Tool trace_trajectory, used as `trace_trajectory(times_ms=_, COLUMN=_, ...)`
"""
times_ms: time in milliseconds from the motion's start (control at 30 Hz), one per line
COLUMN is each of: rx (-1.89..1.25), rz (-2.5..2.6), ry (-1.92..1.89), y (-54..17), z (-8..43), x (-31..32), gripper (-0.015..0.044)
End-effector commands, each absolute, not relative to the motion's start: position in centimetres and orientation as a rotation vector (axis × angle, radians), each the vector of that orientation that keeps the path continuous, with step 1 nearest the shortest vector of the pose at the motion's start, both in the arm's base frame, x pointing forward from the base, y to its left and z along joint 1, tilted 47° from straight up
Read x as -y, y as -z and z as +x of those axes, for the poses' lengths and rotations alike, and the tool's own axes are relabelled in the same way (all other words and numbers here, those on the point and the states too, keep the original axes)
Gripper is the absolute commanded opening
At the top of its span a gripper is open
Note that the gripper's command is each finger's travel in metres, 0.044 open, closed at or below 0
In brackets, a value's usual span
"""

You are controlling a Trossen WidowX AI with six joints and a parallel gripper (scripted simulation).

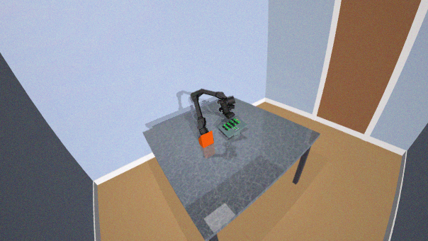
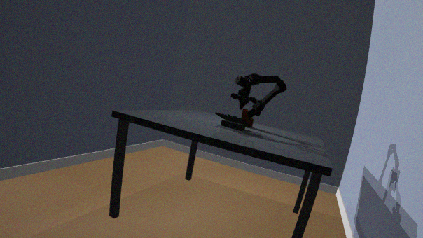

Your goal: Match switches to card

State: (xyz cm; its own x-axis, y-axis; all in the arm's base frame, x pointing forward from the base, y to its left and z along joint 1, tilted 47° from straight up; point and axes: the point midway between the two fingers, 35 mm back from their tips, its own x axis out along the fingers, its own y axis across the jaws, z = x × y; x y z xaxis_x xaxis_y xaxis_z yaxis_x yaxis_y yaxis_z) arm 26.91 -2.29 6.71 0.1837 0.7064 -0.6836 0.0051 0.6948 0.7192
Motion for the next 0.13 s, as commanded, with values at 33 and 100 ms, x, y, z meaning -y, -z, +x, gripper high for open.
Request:
trace_trajectory(times_ms=33, rx=-1.309, rz=0.672, ry=-0.548, y=-6.77, z=27.02, x=2.35, gripper=0.0)
trace_trajectory(times_ms=100, rx=-1.309, rz=0.672, ry=-0.548, y=-6.77, z=27.02, x=2.35, gripper=0.0)
